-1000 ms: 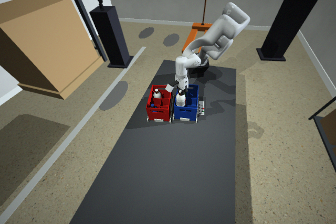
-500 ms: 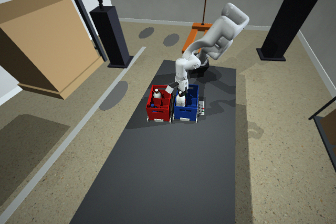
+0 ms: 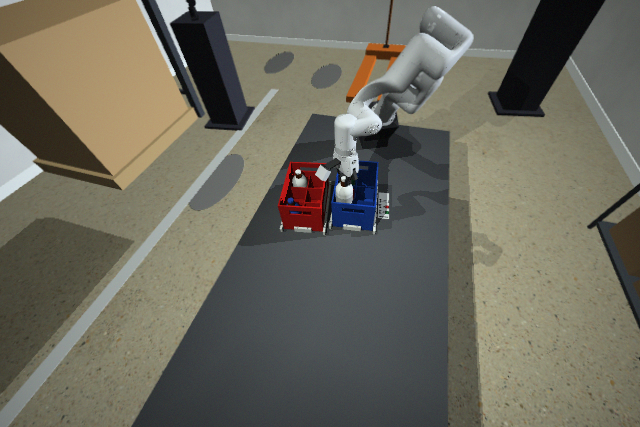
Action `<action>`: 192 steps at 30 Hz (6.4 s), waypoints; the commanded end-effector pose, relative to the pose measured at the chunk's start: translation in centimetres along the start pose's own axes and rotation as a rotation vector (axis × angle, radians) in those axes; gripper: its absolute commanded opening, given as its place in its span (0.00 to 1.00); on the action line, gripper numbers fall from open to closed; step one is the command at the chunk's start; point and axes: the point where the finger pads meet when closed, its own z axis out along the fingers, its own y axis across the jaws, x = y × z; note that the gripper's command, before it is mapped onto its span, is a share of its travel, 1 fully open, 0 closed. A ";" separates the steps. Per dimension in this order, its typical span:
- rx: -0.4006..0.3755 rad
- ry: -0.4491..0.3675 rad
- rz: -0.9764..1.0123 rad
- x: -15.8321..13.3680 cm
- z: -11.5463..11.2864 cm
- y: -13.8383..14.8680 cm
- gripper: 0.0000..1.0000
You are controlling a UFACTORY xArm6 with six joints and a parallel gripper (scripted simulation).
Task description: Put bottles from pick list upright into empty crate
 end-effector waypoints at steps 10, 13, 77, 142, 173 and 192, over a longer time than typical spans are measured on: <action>0.001 0.004 -0.001 0.2 1.0 -0.1 0.00; 0.001 0.004 -0.001 0.2 1.3 -0.1 0.00; 0.001 0.004 -0.001 0.2 6.9 -0.1 0.00; 0.001 0.004 -0.001 0.2 8.6 -0.1 0.00; 0.001 0.004 -0.001 0.2 10.1 -0.1 0.00; 0.001 0.004 -0.001 0.2 10.9 -0.1 0.00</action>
